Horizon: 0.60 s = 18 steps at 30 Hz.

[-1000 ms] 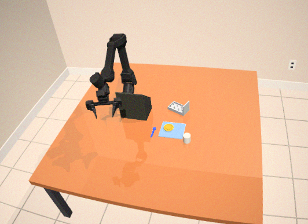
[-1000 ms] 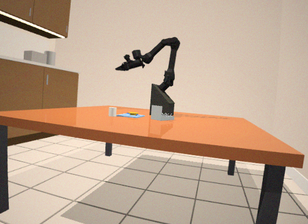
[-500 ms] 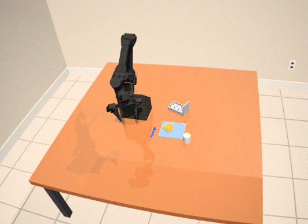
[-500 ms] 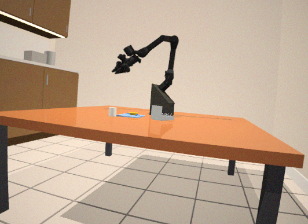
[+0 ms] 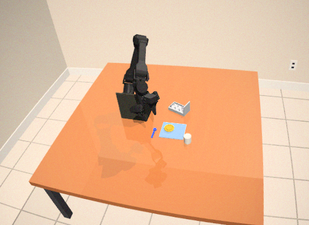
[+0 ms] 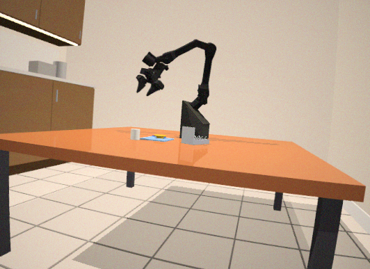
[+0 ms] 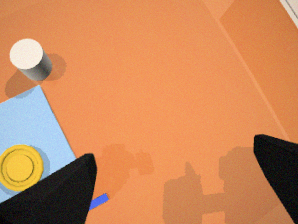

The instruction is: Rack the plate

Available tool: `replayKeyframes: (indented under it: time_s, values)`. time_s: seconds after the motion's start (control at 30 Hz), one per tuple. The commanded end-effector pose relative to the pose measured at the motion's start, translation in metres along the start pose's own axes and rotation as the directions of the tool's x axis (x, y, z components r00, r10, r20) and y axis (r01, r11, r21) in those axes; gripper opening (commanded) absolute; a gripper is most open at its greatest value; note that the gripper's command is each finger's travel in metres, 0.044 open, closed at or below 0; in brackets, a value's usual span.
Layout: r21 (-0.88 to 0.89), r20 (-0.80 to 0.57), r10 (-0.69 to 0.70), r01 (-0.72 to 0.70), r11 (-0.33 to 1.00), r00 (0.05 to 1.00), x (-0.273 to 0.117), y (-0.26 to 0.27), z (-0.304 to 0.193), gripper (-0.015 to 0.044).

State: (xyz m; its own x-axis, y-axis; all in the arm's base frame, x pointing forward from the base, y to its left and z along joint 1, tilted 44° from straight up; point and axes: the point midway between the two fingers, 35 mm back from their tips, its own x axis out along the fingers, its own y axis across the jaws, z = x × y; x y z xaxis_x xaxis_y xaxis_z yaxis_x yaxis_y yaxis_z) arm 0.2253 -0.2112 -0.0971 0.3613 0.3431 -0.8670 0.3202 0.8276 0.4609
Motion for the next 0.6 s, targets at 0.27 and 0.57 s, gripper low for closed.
replayKeyframes:
  time_s: [0.27,0.57]
  values:
    - [-0.198,-0.258,0.165,-0.219,0.955,0.952,0.013,0.095,0.007,0.0400]
    - [-0.276,-0.452,0.226,-0.376,0.885,0.863,0.012,0.163,-0.001,0.0400]
